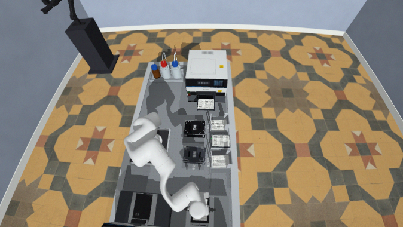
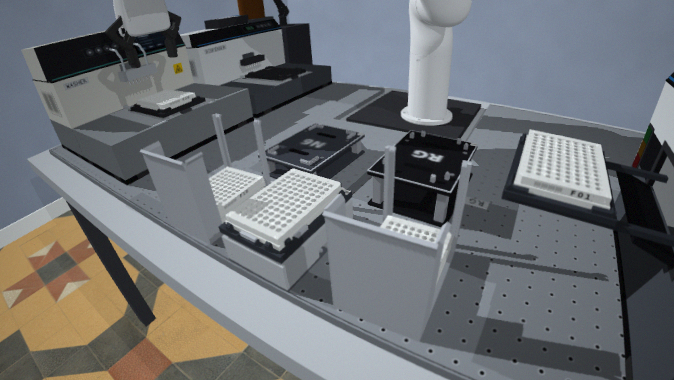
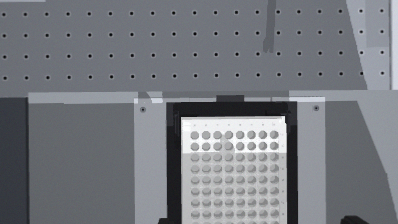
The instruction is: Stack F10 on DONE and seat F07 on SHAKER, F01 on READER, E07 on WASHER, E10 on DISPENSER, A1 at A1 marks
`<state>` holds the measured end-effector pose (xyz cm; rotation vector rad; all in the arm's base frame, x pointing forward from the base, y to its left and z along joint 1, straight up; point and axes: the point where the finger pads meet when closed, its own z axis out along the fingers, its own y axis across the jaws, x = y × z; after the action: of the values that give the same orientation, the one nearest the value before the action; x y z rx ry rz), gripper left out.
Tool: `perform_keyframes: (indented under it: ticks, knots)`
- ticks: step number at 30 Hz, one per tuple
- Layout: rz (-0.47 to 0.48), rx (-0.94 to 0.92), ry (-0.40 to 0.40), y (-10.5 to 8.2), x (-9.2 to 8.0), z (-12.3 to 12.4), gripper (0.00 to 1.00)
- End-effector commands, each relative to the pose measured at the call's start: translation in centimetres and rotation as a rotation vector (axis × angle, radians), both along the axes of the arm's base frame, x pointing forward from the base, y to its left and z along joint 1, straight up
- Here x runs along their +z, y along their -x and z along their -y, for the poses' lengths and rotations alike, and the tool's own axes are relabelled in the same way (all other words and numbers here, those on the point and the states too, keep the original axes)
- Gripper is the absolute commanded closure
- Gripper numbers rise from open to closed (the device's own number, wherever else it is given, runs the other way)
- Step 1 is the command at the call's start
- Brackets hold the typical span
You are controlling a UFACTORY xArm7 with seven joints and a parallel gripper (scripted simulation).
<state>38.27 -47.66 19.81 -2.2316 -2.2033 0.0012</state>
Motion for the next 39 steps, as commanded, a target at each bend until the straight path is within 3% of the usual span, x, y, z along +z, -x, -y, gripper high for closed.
perform_keyframes:
  ticks: [1, 39]
  knots:
    - [0.003, 0.000, 0.004, -0.1, -0.3, 0.1, 0.00]
    - [0.003, 0.000, 0.004, -0.1, -4.8, 0.1, 0.00]
